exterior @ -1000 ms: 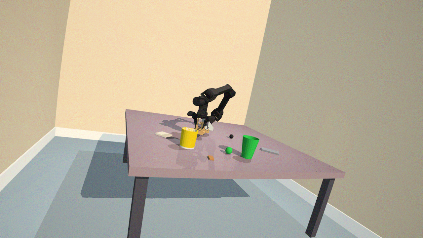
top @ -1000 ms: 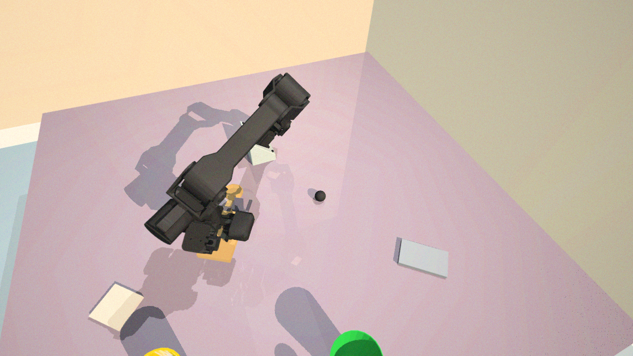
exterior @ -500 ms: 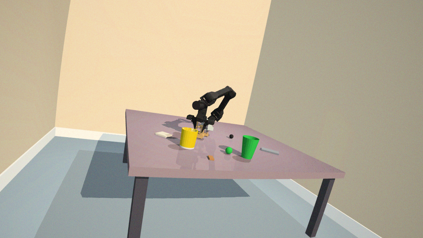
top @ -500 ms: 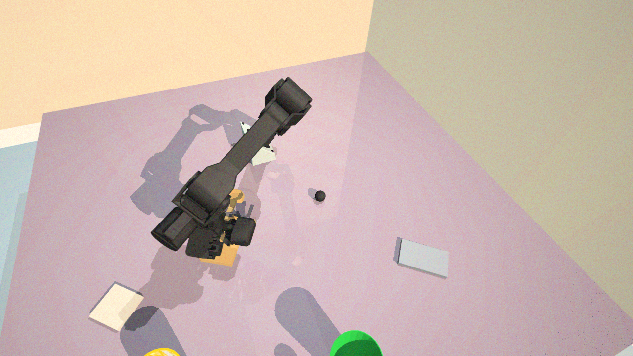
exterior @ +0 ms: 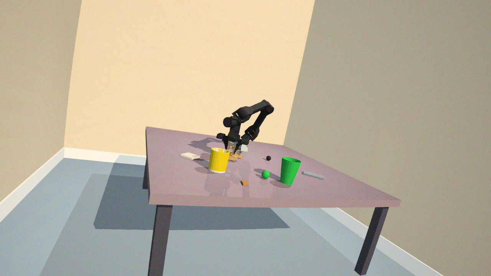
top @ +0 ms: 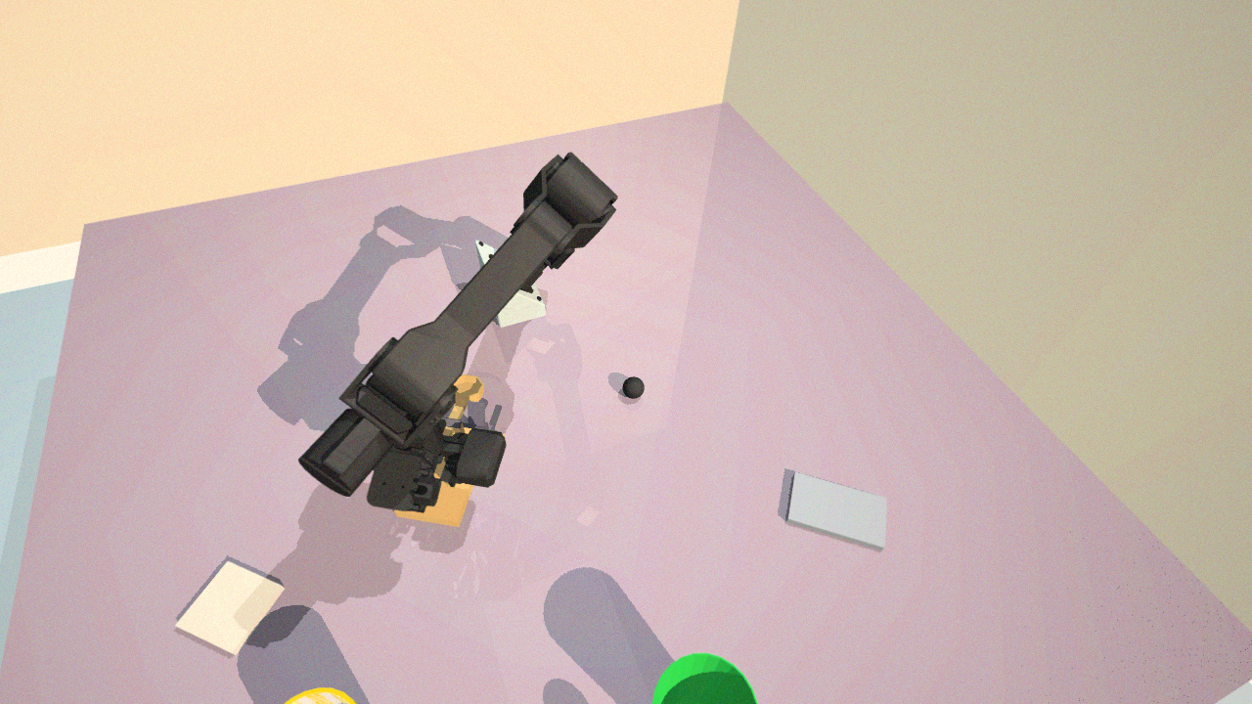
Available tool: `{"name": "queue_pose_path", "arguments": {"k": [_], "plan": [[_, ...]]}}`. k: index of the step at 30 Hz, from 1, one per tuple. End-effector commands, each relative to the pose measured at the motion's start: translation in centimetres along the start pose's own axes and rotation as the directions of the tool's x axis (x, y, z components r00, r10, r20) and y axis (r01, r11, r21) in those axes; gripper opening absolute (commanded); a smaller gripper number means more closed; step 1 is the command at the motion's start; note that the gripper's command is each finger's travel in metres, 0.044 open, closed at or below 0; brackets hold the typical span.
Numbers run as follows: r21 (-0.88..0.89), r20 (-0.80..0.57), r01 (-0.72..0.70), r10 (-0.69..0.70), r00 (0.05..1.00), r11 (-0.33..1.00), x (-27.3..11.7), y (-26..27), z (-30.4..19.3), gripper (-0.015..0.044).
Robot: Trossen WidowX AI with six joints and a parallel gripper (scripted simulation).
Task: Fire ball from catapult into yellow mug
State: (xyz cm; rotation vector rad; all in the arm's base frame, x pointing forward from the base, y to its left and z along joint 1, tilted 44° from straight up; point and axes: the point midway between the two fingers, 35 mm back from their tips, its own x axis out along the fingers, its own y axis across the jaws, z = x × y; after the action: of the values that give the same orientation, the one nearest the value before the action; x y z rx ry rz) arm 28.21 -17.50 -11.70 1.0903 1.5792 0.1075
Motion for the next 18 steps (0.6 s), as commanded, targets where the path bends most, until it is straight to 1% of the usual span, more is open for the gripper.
{"name": "queue_pose_path", "arguments": {"k": [1, 5, 6, 8, 11, 13, 15, 16, 18], "plan": [[-0.003, 0.001, 0.0, 0.0, 1.0, 1.0, 0.0, 0.0, 0.0, 0.0263], [-0.003, 0.001, 0.001, -0.001, 1.0, 1.0, -0.3, 0.0, 0.1, 0.0368], [-0.002, 0.002, 0.001, -0.001, 1.0, 1.0, -0.9, 0.0, 0.2, 0.0394], [-0.001, 0.003, 0.003, -0.003, 1.0, 1.0, -3.5, -0.1, 0.4, 0.044], [0.0, 0.002, 0.004, -0.004, 1.0, 1.0, -8.0, -0.1, 0.3, 0.044], [0.0, 0.002, 0.004, -0.004, 1.0, 1.0, -9.8, -0.1, 0.0, 0.044], [0.0, 0.002, 0.004, -0.004, 1.0, 1.0, -10.1, -0.1, 0.0, 0.044], [0.004, 0.017, 0.002, -0.002, 1.0, 1.0, -9.0, -0.1, 0.4, 0.044], [0.004, 0.017, 0.002, -0.002, 1.0, 1.0, -9.0, -0.1, 0.4, 0.044]]}}
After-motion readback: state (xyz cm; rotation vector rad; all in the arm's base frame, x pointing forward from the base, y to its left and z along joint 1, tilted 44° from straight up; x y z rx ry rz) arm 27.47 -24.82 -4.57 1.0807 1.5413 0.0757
